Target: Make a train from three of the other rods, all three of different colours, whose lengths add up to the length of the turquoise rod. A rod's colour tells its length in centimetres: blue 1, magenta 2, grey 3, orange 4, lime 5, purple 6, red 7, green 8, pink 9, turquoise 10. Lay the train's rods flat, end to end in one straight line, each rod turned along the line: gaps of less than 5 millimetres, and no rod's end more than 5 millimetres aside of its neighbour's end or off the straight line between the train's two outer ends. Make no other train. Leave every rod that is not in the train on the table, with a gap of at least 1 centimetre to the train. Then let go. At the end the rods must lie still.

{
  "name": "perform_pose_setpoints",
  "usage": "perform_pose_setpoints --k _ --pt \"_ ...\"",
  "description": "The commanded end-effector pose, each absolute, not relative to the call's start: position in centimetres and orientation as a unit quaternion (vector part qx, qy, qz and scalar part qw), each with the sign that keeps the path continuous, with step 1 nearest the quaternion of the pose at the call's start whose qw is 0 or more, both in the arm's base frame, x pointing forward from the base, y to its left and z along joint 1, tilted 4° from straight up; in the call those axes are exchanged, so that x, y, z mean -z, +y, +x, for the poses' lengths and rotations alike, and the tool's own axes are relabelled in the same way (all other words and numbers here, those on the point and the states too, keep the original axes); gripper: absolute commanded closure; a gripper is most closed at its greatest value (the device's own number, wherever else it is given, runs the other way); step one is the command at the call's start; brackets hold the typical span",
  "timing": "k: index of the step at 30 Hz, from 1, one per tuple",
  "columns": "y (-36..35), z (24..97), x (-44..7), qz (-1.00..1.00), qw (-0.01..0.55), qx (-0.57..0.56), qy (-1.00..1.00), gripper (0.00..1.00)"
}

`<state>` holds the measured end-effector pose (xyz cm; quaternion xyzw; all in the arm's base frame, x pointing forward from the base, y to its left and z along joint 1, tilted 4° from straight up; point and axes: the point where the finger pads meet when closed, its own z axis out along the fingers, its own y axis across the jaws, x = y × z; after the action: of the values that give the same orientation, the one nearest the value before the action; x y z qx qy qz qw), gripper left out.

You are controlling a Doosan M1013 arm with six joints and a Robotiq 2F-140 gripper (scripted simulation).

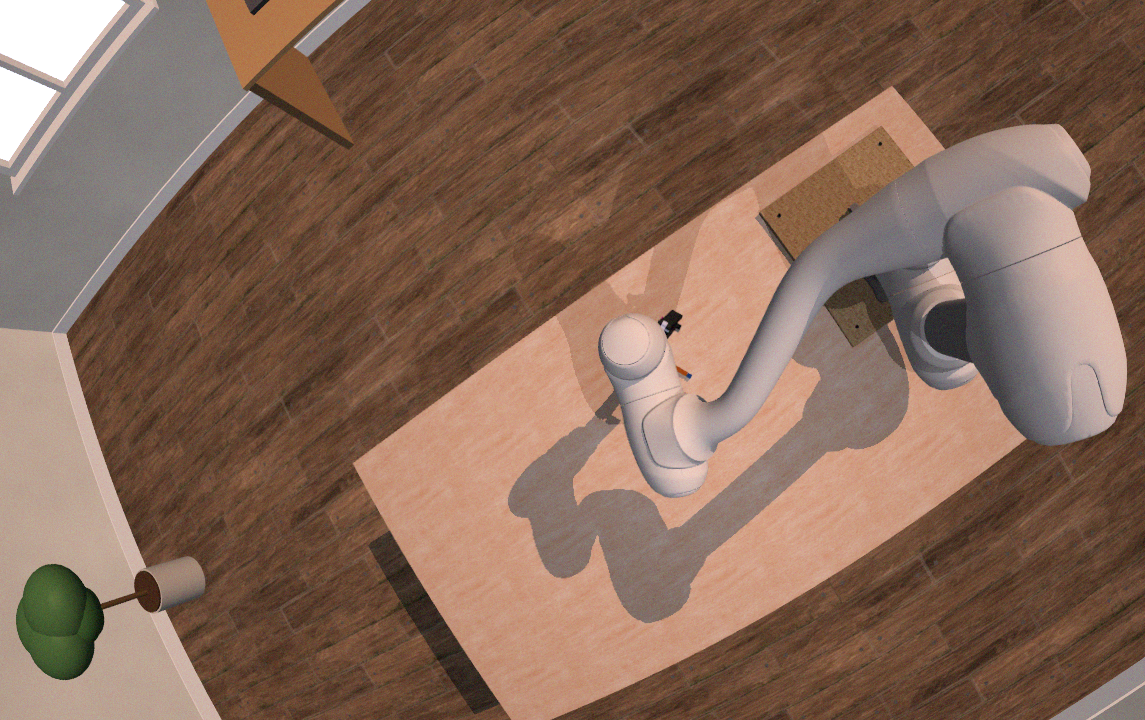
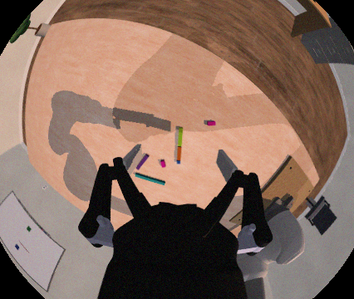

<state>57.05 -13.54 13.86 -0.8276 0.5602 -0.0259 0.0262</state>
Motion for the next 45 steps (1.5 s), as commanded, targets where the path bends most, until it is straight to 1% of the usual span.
perform_pose_setpoints --k 1,14,28,36,45 --pt "-13.5 57.0 -13.9 -0.828 0.026 0.026 0.560 0.00" --pt "-13.5 57.0 -14.5 -0.828 0.026 0.026 0.560 0.00" --pt "-13.6 56.6 -20.2 -0.828 0.026 0.026 0.560 0.00" --pt "-13.6 56.5 -21.3 -0.828 0.026 0.026 0.560 0.00" --pt "-13.6 56.5 -21.4 -0.828 0.026 0.026 0.560 0.00"
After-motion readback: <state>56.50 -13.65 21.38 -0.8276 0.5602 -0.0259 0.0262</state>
